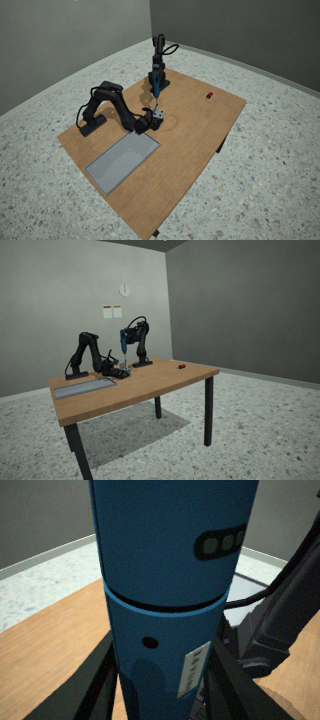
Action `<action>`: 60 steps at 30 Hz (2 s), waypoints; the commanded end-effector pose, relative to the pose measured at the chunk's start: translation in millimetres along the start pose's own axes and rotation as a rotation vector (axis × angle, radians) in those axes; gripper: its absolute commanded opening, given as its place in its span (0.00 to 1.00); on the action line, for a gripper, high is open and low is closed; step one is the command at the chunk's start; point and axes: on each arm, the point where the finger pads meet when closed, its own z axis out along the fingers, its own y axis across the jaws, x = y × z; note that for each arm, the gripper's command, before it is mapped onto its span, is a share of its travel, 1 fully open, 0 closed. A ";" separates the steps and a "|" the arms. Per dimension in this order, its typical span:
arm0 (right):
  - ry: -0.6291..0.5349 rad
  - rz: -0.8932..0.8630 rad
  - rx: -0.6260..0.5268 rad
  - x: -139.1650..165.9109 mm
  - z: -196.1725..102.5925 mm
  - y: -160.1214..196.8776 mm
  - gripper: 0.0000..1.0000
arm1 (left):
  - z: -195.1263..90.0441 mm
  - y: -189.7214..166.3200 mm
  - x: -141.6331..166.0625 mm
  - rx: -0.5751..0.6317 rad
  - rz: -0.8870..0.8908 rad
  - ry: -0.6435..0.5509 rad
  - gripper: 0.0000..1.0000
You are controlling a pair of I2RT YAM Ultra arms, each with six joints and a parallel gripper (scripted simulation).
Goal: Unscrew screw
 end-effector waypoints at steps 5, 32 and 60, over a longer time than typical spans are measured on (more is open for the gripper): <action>-0.021 -0.021 0.005 -14.5 -4.9 -3.6 0.59 | -4.1 0.7 -62.5 0.002 -0.001 -0.173 0.42; -0.021 -0.021 0.005 -14.5 -4.9 -3.6 0.59 | -5.5 2.2 -65.0 -0.001 0.002 -0.178 0.42; -0.021 -0.021 0.005 -14.5 -4.9 -3.6 0.59 | -26.0 1.2 -56.0 0.001 0.001 -0.159 0.42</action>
